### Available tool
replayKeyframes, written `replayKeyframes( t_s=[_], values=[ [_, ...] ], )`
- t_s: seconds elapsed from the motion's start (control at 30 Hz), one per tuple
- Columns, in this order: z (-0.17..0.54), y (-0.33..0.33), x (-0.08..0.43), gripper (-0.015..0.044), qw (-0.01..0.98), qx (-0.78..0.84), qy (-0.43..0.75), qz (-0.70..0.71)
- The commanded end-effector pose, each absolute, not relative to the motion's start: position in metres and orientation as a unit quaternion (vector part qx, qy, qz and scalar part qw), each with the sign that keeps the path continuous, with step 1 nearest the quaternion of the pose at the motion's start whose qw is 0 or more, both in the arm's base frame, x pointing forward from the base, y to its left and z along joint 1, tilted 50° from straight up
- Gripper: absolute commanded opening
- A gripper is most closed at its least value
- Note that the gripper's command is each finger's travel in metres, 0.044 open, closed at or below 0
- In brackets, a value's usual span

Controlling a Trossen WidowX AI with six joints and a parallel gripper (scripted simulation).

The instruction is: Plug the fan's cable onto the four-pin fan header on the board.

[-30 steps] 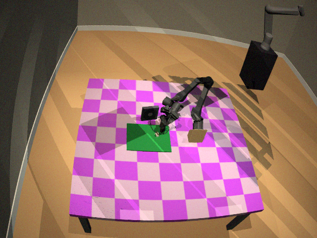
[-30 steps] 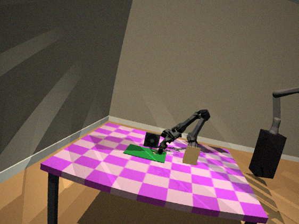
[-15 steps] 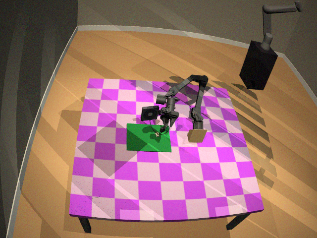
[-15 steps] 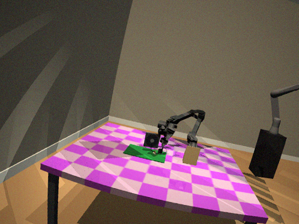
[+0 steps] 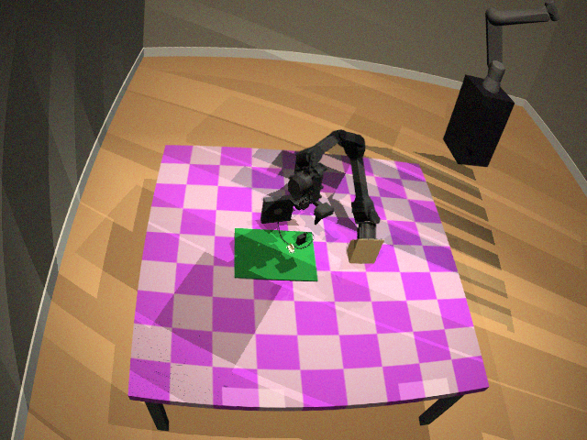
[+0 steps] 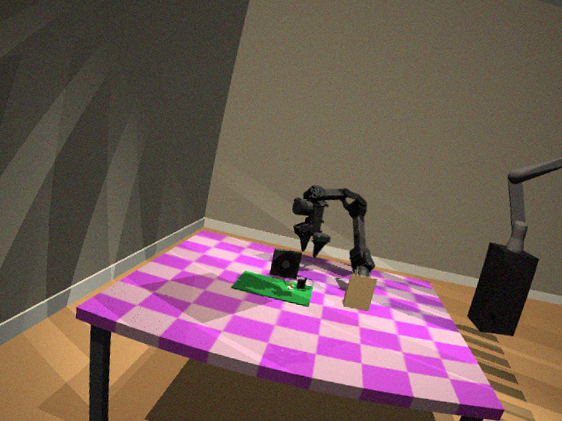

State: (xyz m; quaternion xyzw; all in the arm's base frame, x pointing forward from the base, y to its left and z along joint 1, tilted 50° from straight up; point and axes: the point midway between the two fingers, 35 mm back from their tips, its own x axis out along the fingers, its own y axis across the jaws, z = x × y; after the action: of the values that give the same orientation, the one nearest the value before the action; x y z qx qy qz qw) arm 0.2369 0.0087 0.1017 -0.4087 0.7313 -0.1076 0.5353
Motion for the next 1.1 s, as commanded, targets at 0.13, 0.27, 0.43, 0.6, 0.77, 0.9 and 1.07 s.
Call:
replayKeyframes(
  t_s=[0.13,0.27,0.43,0.6,0.77,0.9,1.07],
  values=[
    [0.108,0.01,0.243,0.044,0.527,-0.437,0.718,-0.123],
    [0.087,-0.013,0.245,0.044,0.529,-0.436,0.718,-0.12],
    [0.05,-0.059,0.238,0.044,0.528,-0.437,0.717,-0.123],
    [0.046,-0.065,0.236,0.044,0.527,-0.438,0.718,-0.125],
    [0.043,-0.068,0.236,0.044,0.527,-0.438,0.718,-0.124],
    [0.038,-0.073,0.236,0.044,0.528,-0.438,0.717,-0.124],
    [0.033,-0.079,0.236,0.044,0.528,-0.438,0.717,-0.124]
  ],
)
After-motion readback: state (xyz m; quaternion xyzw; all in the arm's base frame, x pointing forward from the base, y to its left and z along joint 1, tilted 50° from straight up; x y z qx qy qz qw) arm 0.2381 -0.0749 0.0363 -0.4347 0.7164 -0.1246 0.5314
